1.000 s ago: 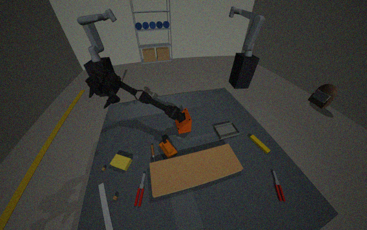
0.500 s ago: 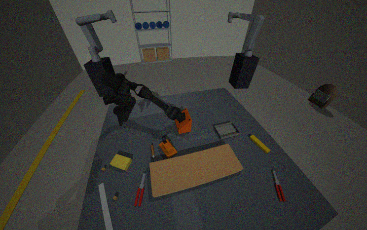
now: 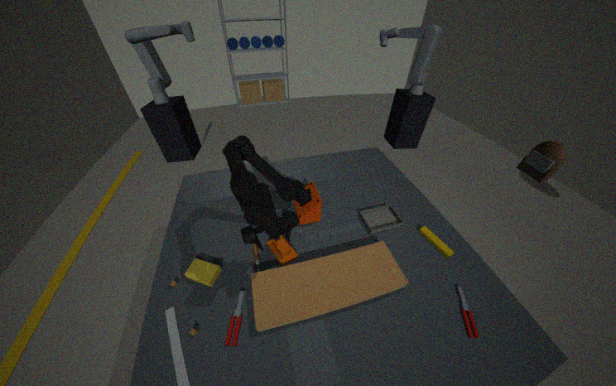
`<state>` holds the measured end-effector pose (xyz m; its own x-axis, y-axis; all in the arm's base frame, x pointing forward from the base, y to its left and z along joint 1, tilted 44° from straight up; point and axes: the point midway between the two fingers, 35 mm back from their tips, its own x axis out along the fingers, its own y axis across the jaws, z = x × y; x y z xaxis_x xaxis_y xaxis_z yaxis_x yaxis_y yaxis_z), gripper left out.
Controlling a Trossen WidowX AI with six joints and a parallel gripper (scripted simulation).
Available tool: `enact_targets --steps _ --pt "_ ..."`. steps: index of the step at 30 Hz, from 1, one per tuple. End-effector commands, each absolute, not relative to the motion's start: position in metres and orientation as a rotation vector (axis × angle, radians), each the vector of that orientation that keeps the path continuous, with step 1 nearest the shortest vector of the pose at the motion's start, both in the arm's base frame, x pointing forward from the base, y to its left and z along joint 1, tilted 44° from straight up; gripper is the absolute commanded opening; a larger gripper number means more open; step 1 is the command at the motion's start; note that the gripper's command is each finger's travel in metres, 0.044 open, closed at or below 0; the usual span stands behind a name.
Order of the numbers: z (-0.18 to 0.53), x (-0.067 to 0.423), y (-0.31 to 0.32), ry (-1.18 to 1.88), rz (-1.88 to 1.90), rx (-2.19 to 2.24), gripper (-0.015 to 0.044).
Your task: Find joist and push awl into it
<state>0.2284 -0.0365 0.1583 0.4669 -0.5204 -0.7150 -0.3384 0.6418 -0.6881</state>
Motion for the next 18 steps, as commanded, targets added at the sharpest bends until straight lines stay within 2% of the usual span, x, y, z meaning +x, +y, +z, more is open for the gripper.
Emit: enact_targets --steps 1,18 --pt "0.123 0.216 -0.046 1.245 -0.038 -1.029 0.0440" --pt "0.122 0.205 -0.047 1.246 -0.038 -1.029 0.0440"
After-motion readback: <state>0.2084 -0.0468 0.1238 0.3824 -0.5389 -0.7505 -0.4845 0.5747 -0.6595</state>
